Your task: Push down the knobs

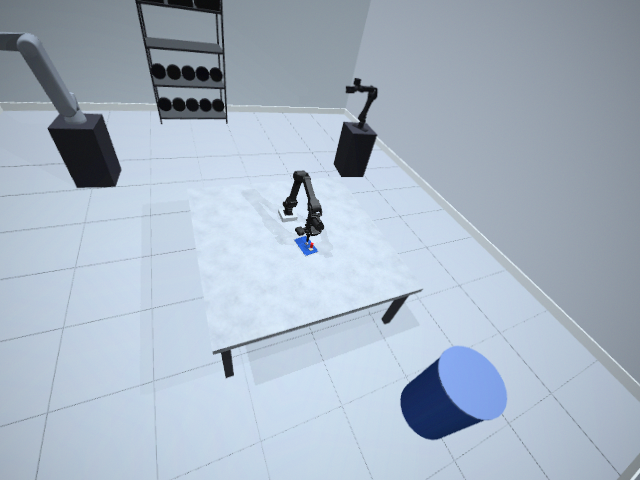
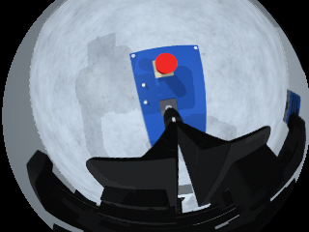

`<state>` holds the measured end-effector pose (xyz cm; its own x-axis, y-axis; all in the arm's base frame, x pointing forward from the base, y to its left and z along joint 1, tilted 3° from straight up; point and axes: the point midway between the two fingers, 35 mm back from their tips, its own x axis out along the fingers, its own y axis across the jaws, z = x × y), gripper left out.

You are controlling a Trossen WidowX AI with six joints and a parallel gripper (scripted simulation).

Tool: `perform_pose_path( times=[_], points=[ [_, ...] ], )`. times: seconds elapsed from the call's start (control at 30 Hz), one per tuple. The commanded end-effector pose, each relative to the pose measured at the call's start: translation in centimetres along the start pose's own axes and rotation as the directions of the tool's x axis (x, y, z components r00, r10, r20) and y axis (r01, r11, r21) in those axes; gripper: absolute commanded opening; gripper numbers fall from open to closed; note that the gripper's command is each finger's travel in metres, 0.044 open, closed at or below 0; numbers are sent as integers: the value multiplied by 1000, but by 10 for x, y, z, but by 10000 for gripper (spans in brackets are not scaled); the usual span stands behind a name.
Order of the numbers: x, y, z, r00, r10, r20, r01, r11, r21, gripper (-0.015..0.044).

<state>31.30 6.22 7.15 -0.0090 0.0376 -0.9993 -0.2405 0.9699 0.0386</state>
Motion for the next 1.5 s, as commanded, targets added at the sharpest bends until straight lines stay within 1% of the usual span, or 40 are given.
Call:
perform_pose_path(
  times=[0.0,1.47],
  points=[
    [6,0,1,1000,3,0,-3,1000,4,0],
    [20,1,1,1000,3,-1,-3,1000,4,0]
  ],
)
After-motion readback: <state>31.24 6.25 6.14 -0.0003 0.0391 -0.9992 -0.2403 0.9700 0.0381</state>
